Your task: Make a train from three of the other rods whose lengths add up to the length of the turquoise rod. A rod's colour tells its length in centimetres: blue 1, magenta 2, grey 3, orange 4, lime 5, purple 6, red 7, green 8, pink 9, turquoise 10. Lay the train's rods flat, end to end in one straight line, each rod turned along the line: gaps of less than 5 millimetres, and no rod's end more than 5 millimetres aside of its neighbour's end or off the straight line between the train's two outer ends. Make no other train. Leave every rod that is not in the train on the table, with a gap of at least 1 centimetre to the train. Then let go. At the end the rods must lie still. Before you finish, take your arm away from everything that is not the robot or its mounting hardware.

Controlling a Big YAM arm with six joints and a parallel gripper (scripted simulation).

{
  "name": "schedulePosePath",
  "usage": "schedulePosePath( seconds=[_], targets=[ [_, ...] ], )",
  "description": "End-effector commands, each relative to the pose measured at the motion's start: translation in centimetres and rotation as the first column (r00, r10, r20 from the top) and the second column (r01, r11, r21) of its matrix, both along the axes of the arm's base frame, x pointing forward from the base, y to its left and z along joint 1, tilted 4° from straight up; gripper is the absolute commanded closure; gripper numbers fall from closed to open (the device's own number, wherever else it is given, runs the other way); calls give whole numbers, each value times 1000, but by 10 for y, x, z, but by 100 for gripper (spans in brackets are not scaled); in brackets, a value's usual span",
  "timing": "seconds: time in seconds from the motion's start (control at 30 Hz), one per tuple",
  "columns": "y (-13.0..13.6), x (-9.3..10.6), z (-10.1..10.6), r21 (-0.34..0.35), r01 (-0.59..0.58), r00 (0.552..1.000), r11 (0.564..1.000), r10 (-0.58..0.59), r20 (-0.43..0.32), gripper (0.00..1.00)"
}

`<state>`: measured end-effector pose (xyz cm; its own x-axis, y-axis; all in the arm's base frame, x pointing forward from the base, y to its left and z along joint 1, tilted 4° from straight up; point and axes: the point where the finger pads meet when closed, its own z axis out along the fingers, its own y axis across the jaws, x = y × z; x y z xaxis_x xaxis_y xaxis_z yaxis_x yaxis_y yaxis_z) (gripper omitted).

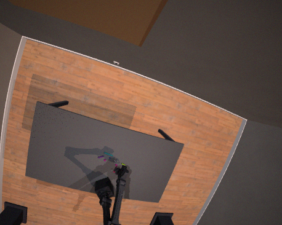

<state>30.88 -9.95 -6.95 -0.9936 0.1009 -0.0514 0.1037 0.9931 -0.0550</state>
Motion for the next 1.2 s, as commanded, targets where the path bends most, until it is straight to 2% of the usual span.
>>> schedulePosePath(
  seconds=[0.0,1.17],
  targets=[
    [-11,15,4,-4,-95,995,995,95,11,0],
    [-7,14,3,-5,-109,994,994,110,8,0]
  ],
)
